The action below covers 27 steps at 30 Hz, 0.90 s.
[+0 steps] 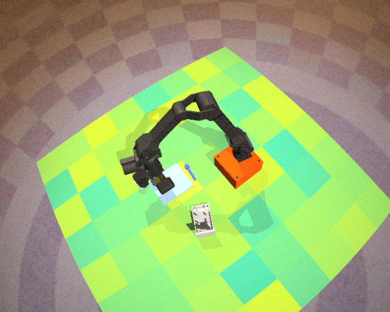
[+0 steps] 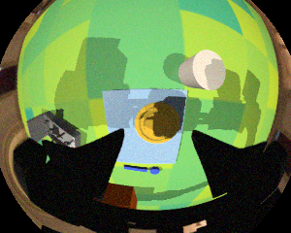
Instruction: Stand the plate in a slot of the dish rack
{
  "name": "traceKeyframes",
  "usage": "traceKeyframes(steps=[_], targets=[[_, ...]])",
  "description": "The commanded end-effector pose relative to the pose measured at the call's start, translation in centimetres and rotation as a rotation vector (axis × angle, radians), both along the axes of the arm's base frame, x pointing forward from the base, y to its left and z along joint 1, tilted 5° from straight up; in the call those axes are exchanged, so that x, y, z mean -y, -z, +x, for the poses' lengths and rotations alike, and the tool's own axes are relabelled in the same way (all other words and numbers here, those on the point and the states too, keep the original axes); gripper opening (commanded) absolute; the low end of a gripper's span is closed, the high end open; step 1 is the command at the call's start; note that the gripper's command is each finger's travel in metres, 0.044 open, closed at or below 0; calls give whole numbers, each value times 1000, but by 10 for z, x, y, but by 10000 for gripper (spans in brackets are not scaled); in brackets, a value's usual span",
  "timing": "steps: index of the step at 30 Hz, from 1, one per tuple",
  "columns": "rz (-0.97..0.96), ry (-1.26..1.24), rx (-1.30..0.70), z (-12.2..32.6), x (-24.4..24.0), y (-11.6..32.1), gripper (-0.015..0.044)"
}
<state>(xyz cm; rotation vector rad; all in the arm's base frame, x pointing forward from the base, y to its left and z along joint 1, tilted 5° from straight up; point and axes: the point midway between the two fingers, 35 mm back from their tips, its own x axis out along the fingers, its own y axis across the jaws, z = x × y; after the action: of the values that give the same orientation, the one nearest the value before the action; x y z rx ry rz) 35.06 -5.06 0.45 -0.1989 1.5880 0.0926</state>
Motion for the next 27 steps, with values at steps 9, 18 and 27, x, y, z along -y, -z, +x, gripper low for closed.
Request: traceKeyframes(steps=[9,18,27], targets=[[-5,-4,-5,-2,2,19,400],[-5,-4,-5,-3,3,33,400],[-5,-5,-5,-4,4,40,363]])
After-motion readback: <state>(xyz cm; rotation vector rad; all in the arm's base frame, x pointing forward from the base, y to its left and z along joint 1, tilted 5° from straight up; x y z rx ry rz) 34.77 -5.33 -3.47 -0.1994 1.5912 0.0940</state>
